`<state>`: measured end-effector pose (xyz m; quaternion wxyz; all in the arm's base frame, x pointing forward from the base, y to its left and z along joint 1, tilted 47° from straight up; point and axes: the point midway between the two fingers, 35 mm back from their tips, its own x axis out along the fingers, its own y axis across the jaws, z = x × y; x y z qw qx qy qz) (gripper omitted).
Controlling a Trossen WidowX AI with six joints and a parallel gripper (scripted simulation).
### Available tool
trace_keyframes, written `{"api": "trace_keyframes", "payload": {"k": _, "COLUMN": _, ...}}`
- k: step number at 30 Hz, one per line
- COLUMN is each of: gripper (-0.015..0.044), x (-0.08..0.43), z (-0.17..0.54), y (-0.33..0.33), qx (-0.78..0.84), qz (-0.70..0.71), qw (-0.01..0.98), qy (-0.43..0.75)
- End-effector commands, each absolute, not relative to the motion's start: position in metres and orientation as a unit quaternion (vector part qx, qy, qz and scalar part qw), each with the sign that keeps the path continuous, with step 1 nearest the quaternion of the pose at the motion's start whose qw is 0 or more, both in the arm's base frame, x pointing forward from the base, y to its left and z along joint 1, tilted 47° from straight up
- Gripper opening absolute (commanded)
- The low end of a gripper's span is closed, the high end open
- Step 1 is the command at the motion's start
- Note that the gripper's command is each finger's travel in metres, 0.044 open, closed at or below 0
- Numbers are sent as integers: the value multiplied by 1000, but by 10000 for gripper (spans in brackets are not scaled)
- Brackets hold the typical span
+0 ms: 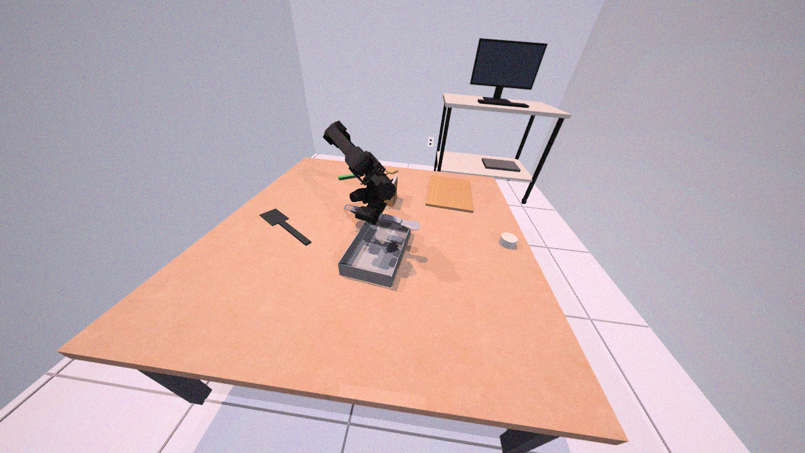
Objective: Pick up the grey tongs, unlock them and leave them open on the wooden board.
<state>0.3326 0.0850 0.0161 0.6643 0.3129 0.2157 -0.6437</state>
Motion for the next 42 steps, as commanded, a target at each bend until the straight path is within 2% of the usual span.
{"api": "trace_keyframes", "payload": {"k": 1, "gripper": -150, "x": 331, "z": 12, "y": 96, "qx": 273, "qz": -625, "qw": 683, "qy": 260}}
{"api": "trace_keyframes", "payload": {"k": 22, "gripper": -150, "x": 319, "z": -12, "y": 143, "qx": -21, "qz": -455, "qw": 738, "qy": 498}}
{"api": "trace_keyframes", "payload": {"k": 42, "gripper": -150, "x": 300, "z": -35, "y": 185, "qx": -302, "qz": -218, "qw": 674, "qy": 638}}
